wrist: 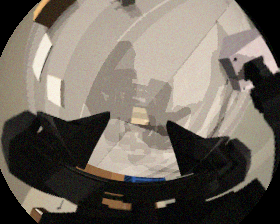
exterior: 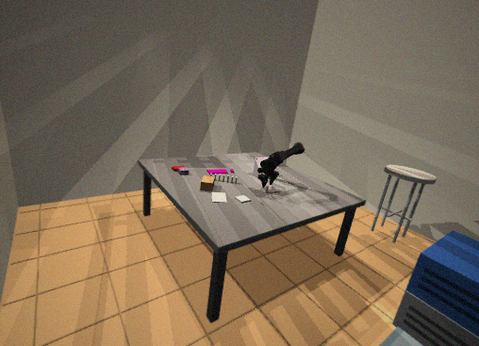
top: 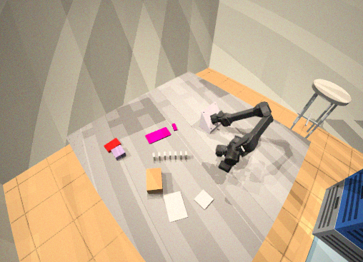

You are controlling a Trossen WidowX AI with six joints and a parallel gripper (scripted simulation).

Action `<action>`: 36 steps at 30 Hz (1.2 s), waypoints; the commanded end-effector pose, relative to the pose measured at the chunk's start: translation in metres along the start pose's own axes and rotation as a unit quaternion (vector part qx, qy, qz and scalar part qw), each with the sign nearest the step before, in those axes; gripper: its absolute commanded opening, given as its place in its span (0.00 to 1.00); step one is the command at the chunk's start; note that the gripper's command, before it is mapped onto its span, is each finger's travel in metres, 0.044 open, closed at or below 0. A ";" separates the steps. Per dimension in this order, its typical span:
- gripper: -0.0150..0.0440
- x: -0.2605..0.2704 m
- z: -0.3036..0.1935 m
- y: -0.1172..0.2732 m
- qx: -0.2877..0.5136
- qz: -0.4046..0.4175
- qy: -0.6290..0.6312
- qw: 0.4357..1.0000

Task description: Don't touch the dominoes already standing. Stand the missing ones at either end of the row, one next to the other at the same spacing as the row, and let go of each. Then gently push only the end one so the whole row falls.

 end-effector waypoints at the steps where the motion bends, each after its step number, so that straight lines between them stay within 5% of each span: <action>1: 1.00 -0.002 -0.002 -0.007 0.001 0.005 0.001 1.000; 13: 1.00 -0.001 -0.002 -0.022 0.001 0.005 0.001 1.000; 26: 0.44 -0.001 -0.002 -0.022 0.001 0.005 0.001 1.000; 36: 0.44 -0.001 -0.002 -0.020 0.001 0.006 0.002 1.000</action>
Point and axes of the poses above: the point midway between the two fingers, 35 mm back from their tips, its own y axis back along the fingers, its own x axis across the jaws, z = x × y, the point moved 2 cm from there along y, back along the fingers, and after that the axes turned 3 degrees about -y, right-handed, at the moved point
